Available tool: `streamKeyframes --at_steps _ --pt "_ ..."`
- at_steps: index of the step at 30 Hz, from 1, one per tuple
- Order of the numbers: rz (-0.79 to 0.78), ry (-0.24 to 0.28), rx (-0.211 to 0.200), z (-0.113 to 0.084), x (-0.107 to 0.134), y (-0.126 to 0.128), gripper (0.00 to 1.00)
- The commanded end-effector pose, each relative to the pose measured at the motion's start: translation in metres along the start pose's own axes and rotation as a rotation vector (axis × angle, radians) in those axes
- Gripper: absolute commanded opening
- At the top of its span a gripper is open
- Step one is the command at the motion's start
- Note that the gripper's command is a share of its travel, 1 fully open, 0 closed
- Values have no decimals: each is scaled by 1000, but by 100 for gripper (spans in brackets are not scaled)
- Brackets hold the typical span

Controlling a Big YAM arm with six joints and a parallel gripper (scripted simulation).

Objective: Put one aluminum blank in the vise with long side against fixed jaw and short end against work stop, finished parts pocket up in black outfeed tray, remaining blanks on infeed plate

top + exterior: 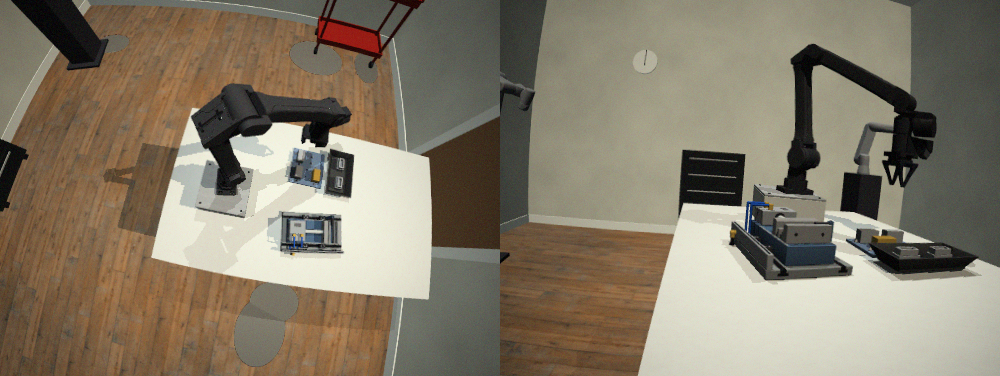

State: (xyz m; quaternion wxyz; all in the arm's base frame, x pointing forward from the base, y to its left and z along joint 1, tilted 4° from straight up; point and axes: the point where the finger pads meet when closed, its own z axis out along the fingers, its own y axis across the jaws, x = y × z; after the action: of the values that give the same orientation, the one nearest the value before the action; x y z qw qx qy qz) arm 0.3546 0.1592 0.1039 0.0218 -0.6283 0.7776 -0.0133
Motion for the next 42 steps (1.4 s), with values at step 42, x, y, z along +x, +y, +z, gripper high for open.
streamKeyframes --at_steps 42 --pt "-7 -8 7 103 -1 -6 64"
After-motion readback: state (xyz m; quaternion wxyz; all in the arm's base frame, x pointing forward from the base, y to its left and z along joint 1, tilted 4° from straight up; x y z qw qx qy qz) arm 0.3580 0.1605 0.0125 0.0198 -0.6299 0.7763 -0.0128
